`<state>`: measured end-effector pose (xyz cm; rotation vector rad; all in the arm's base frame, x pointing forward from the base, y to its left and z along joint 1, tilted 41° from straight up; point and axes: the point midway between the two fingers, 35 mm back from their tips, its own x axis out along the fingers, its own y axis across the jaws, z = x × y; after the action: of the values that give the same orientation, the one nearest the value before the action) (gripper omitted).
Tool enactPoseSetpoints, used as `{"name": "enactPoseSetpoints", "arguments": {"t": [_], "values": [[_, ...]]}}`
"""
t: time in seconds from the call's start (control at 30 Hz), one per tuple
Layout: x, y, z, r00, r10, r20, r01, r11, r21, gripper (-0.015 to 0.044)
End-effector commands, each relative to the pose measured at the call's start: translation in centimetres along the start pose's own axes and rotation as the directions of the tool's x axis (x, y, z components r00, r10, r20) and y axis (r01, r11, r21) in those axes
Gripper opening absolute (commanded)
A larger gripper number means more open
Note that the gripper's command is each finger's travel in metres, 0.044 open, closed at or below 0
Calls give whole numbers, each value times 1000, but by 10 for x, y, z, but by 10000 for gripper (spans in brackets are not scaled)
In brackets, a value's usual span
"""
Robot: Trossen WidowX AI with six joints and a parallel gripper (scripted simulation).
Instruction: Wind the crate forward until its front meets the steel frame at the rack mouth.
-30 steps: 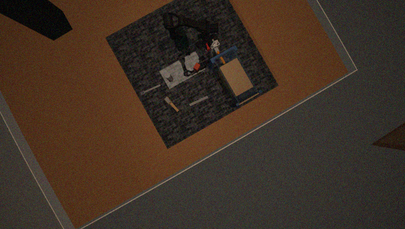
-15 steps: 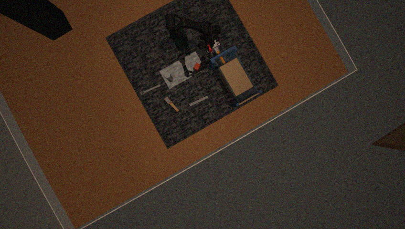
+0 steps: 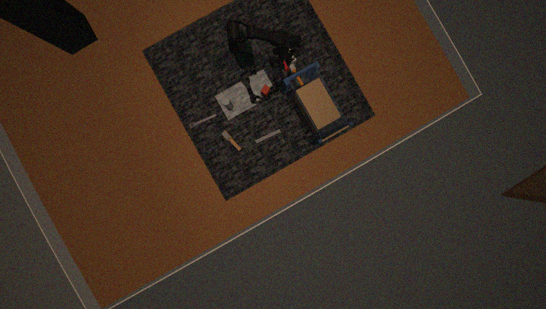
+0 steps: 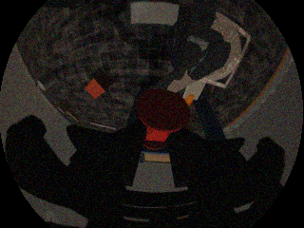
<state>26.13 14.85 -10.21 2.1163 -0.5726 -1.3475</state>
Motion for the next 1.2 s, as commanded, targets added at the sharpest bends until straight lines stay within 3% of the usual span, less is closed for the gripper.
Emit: {"name": "enactPoseSetpoints", "arguments": {"t": [0.0,1.17], "values": [[5,-8,-5,1000,-9,4,9,1000,15,0],[10,-49,-21,1000,-11,2,11,1000,17,0]]}}
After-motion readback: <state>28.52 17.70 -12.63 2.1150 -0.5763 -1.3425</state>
